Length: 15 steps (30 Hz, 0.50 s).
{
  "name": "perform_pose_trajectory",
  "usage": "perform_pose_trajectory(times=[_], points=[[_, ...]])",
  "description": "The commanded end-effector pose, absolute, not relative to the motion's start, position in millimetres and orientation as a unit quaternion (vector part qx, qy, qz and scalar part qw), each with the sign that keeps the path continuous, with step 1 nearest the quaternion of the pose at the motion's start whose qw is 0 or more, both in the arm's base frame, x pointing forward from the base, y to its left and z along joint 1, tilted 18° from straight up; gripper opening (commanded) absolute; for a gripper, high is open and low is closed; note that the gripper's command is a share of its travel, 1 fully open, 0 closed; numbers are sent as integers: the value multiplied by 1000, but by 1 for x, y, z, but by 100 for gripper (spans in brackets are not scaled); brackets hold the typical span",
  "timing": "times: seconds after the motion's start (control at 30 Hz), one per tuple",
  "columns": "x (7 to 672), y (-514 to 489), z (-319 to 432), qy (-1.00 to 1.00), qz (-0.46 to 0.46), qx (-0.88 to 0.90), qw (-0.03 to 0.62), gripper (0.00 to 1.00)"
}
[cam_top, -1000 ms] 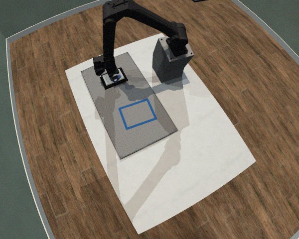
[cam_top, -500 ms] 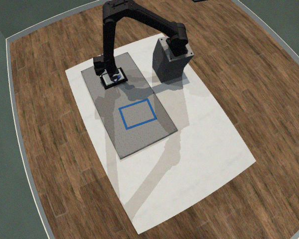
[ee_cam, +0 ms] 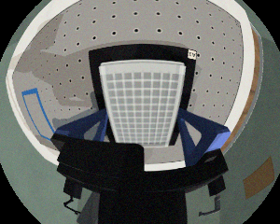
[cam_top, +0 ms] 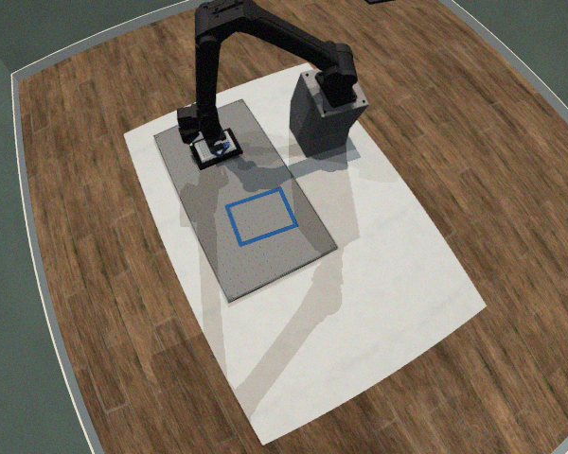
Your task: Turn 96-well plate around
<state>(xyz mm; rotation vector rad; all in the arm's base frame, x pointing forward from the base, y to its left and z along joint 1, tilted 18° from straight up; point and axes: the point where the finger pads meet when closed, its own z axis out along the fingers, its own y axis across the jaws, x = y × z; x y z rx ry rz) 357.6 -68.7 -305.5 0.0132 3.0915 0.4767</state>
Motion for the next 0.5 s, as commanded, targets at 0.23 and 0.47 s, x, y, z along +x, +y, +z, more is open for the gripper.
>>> perform_pose_trajectory(times=[0.23,0.47], points=[[379,-76,-295,989,146,4,31,100],[379,-76,-295,989,146,4,31,0]])
